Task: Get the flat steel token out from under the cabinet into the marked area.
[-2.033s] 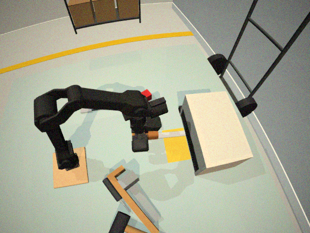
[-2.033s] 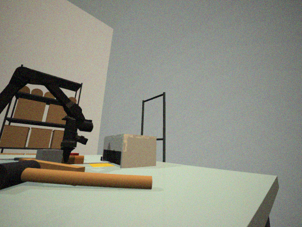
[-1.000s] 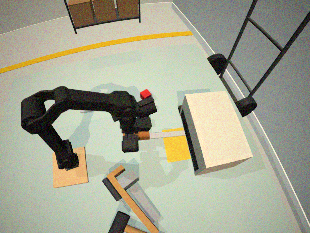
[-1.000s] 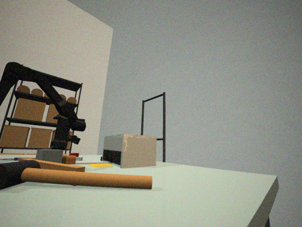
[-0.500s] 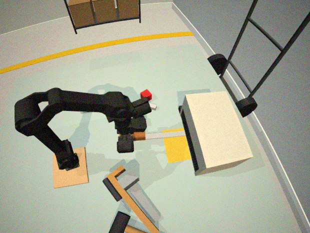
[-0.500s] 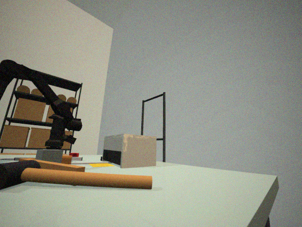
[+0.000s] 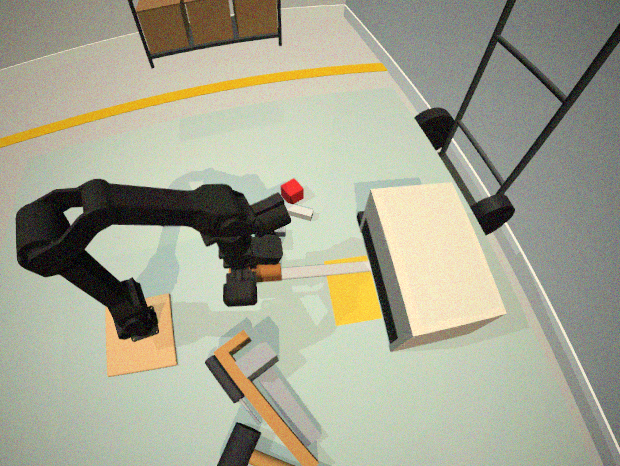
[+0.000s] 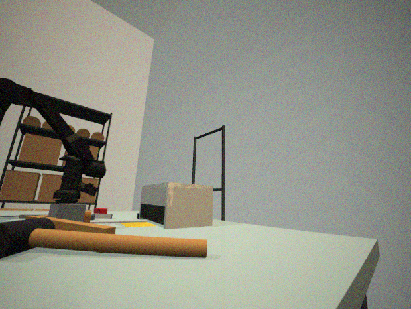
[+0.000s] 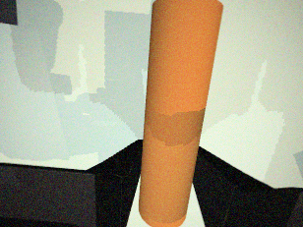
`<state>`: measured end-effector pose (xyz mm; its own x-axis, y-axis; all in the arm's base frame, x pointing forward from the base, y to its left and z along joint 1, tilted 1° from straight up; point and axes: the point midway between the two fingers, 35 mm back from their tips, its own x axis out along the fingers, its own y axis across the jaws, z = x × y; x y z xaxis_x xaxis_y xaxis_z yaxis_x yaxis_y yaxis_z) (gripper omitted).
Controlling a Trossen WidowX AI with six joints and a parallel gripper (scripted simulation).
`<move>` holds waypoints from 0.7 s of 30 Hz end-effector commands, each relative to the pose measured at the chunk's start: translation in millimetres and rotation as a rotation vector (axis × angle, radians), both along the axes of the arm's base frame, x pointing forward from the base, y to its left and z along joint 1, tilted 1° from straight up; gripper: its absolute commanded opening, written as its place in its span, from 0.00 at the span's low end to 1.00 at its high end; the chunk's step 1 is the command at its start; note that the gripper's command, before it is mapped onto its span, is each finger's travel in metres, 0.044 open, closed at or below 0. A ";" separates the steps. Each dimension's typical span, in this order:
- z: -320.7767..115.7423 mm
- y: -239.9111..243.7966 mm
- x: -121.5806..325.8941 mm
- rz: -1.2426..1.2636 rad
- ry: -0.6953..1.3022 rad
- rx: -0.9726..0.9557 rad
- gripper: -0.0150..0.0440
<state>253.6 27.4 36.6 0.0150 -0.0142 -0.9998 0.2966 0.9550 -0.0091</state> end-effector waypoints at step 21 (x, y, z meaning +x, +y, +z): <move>0.1 10.0 -17.0 -0.015 0.001 0.001 0.25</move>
<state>235.9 34.7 36.0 0.0133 -0.0143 -0.9998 0.3004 0.9537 -0.0097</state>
